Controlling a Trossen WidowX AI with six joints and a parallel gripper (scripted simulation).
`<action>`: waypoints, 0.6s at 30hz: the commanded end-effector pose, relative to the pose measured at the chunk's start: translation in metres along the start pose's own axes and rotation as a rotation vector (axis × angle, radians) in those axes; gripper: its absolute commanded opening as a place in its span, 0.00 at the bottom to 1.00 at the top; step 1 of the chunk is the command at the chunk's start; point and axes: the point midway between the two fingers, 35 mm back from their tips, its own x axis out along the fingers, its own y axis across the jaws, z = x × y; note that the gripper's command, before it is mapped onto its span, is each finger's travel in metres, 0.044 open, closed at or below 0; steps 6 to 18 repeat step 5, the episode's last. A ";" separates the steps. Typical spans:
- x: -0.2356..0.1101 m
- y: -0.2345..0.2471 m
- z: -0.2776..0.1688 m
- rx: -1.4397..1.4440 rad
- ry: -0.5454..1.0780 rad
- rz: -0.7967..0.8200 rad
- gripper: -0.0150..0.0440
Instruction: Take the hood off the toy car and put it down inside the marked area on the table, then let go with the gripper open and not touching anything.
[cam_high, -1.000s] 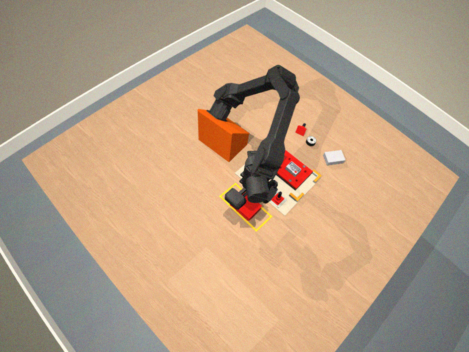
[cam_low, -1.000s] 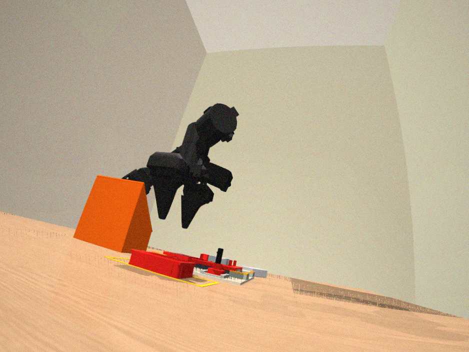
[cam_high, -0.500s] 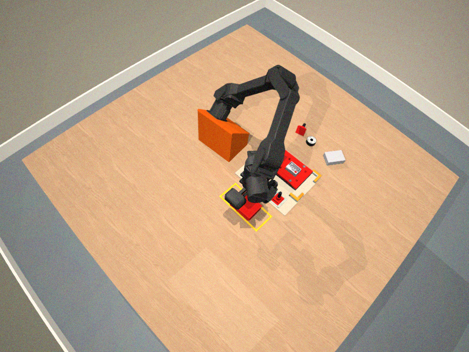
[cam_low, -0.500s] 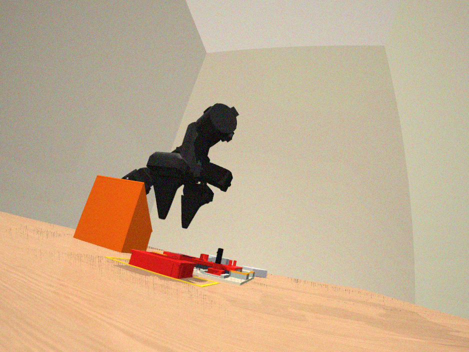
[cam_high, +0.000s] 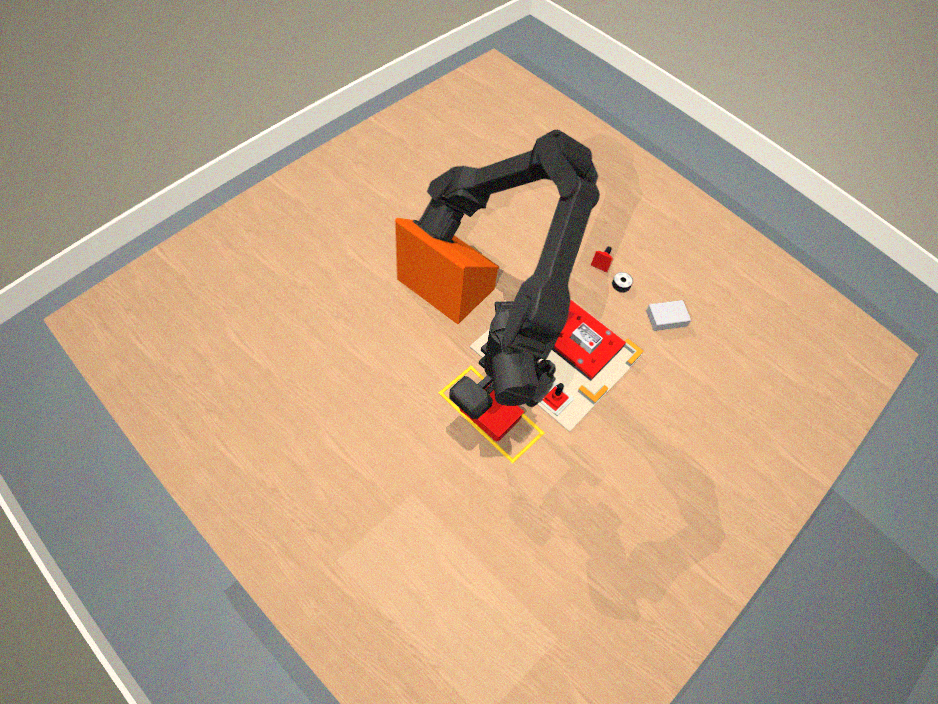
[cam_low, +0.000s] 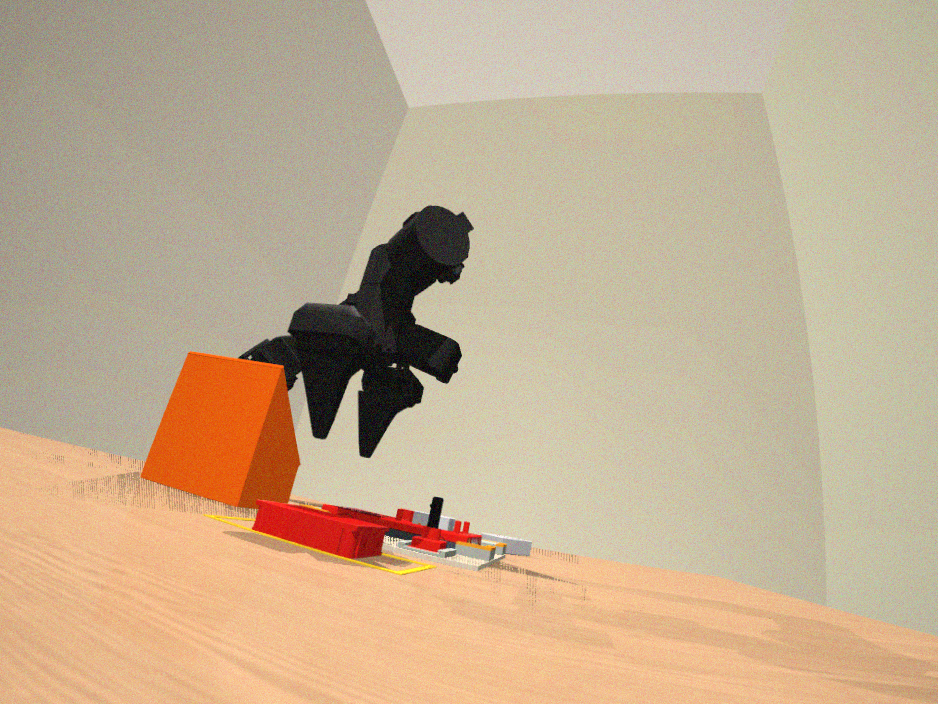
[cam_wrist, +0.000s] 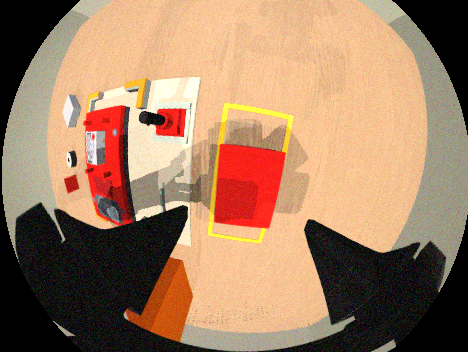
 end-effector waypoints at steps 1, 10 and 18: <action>0.000 0.000 -0.001 -0.004 0.005 -0.004 1.00; 0.000 0.000 -0.001 -0.004 0.005 -0.004 1.00; 0.000 0.000 -0.001 -0.004 0.005 -0.004 1.00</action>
